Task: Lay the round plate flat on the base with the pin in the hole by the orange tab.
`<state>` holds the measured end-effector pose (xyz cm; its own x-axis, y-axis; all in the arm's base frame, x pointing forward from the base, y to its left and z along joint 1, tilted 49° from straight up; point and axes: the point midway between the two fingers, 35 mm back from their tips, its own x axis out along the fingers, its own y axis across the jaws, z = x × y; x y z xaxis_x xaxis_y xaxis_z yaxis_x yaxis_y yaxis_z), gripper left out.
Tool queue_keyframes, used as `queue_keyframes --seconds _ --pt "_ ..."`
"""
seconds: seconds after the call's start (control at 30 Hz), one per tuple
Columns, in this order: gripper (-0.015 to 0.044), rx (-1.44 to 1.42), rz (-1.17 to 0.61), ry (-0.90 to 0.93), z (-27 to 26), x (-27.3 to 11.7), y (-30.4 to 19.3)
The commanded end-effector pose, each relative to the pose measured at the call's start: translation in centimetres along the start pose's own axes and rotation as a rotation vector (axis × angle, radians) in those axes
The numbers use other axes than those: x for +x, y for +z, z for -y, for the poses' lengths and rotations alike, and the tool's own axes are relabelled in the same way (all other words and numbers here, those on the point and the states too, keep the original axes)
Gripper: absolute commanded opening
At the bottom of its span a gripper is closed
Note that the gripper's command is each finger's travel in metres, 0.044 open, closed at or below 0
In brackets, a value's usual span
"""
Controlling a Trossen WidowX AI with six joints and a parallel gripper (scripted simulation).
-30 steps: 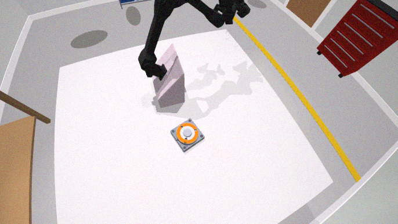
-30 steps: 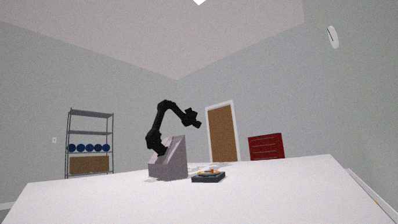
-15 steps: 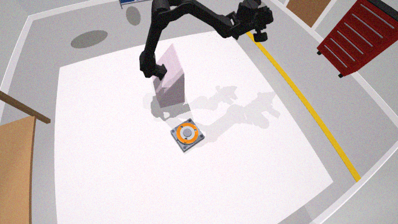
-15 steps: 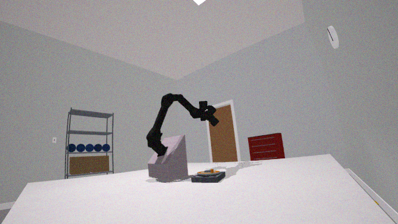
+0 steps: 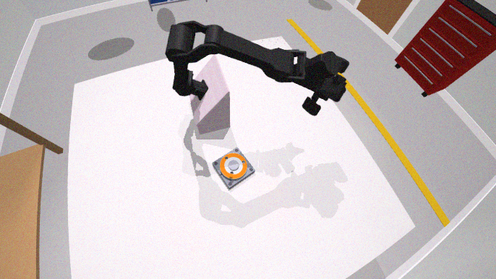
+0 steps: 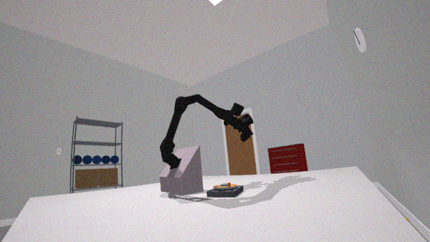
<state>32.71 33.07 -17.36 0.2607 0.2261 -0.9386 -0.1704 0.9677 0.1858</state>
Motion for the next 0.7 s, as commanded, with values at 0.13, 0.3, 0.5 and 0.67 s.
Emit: queue_keyframes --seconds 0.13,0.3,0.5,0.67 --pt "0.0000 0.094 -0.022 -0.374 12.7 -4.4 4.4" --pt "0.0000 0.139 -0.107 -0.635 21.7 -9.3 5.0" --pt "0.0000 0.163 -0.272 -0.906 30.5 -15.8 3.9" --pt "0.0000 0.158 -0.398 -1.048 35.2 -20.6 2.7"
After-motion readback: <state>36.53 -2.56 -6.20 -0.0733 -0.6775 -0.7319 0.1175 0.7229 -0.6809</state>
